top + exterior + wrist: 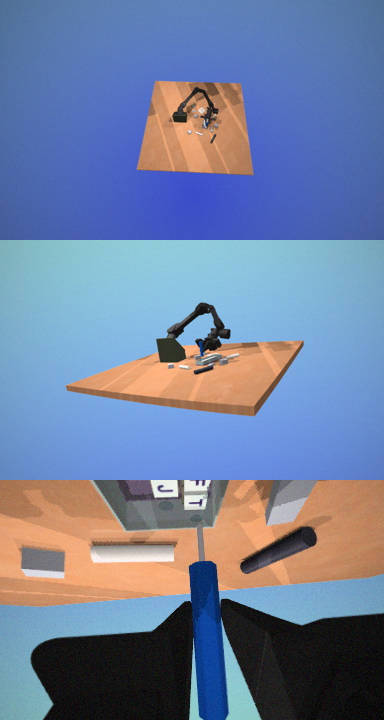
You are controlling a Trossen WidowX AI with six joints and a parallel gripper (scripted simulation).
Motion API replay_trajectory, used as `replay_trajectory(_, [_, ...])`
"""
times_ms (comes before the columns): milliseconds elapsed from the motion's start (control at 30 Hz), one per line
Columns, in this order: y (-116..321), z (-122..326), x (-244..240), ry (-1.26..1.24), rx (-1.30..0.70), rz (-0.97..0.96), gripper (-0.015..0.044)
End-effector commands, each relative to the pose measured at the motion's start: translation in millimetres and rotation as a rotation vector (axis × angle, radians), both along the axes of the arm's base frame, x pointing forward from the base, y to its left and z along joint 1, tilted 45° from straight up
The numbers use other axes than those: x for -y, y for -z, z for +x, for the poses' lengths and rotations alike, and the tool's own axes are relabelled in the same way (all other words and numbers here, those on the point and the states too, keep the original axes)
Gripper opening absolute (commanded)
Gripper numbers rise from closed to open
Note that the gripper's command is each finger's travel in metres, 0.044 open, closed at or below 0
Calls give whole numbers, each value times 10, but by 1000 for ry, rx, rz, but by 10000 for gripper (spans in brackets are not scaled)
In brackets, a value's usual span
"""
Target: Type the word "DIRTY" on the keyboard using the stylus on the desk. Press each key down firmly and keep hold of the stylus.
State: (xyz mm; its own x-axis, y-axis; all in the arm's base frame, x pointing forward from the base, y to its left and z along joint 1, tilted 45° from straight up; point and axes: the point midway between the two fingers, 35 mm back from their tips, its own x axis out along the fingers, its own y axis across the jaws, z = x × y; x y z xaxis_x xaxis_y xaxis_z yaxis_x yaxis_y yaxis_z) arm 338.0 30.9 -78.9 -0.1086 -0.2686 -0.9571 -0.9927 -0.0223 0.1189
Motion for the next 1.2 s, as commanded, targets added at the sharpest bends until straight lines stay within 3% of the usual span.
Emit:
replay_trajectory(0, [33, -3, -24, 3, -1, 1, 81])
replay_trajectory(1167, [68, -15, -82, 3, -1, 1, 81])
